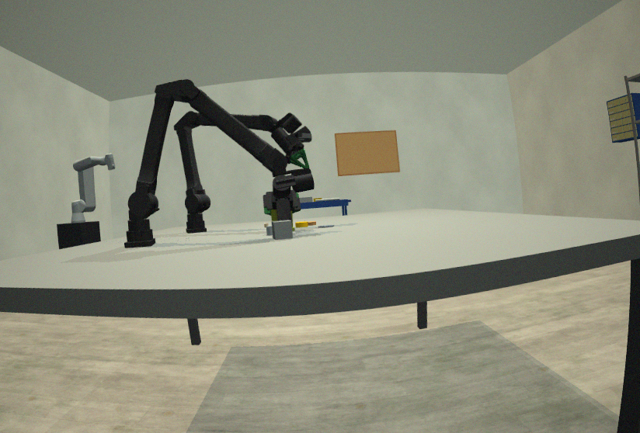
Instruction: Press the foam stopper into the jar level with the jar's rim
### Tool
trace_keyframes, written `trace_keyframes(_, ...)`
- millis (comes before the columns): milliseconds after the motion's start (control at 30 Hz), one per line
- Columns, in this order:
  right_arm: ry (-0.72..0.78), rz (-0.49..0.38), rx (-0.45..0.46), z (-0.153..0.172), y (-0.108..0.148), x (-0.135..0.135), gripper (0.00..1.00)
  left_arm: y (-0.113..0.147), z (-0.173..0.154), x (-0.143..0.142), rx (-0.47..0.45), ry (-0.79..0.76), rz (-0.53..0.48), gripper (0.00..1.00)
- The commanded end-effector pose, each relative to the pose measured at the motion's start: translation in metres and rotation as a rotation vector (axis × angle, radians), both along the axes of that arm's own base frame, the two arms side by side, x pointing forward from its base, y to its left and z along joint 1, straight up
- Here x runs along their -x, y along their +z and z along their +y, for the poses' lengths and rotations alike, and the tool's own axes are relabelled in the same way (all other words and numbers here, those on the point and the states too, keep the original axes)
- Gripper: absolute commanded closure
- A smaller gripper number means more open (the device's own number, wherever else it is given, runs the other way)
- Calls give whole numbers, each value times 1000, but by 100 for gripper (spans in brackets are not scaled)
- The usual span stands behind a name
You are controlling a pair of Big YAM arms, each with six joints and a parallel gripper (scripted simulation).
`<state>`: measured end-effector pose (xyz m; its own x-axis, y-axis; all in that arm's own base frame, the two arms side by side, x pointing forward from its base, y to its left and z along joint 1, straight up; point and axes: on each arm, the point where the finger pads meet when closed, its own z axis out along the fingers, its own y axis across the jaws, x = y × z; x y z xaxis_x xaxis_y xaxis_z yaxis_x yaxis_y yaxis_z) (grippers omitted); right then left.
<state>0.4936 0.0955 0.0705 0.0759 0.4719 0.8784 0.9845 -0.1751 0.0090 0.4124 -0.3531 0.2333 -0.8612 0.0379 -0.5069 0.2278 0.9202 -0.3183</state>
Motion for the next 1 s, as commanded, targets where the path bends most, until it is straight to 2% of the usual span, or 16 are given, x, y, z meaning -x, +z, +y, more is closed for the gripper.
trace_keyframes(0, -34, 7, 5, -10, 1, -5, 36, 12, -21, 2, 13, 11, 30, 100)
trace_keyframes(367, -34, 7, 5, -10, 1, -5, 36, -30, -62, 68, -79, -30, 198, 100)
trace_keyframes(500, -34, 7, 5, -10, 1, -5, 36, -33, -67, 77, -93, -34, 218, 100)
trace_keyframes(667, -34, 7, 5, -10, 1, -5, 36, -51, -80, 111, -151, -49, 284, 100)
trace_keyframes(833, -34, 7, 5, -10, 1, -5, 36, -61, -86, 130, -194, -57, 318, 100)
trace_keyframes(967, -34, 7, 5, -10, 1, -5, 36, -66, -85, 135, -212, -57, 332, 100)
